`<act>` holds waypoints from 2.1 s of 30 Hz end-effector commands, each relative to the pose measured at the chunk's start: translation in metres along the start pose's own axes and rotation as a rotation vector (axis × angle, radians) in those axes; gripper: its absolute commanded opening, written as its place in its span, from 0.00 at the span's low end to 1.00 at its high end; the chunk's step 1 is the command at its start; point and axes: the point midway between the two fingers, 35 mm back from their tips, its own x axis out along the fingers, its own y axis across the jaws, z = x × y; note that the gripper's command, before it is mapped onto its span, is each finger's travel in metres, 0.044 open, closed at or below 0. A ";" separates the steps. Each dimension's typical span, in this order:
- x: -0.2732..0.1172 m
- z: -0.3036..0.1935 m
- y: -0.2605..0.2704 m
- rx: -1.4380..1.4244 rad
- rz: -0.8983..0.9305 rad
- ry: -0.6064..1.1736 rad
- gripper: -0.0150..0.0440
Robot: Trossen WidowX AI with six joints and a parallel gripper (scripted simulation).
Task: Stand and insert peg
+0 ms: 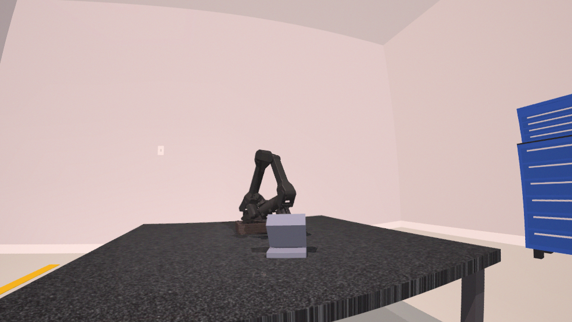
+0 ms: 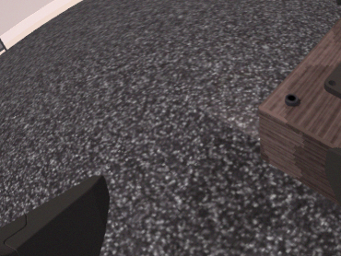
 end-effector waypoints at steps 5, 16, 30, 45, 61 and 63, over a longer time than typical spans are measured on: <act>-0.003 -0.005 -0.001 -0.090 -0.018 0.047 1.00; -0.015 -0.020 -0.001 -0.379 -0.036 0.207 1.00; -0.036 -0.038 0.001 -0.747 0.030 0.423 1.00; -0.066 -0.052 0.007 -1.134 0.221 0.637 1.00; -0.104 -0.060 0.017 -1.516 0.563 0.796 1.00; -0.109 -0.060 0.019 -1.558 0.613 0.807 1.00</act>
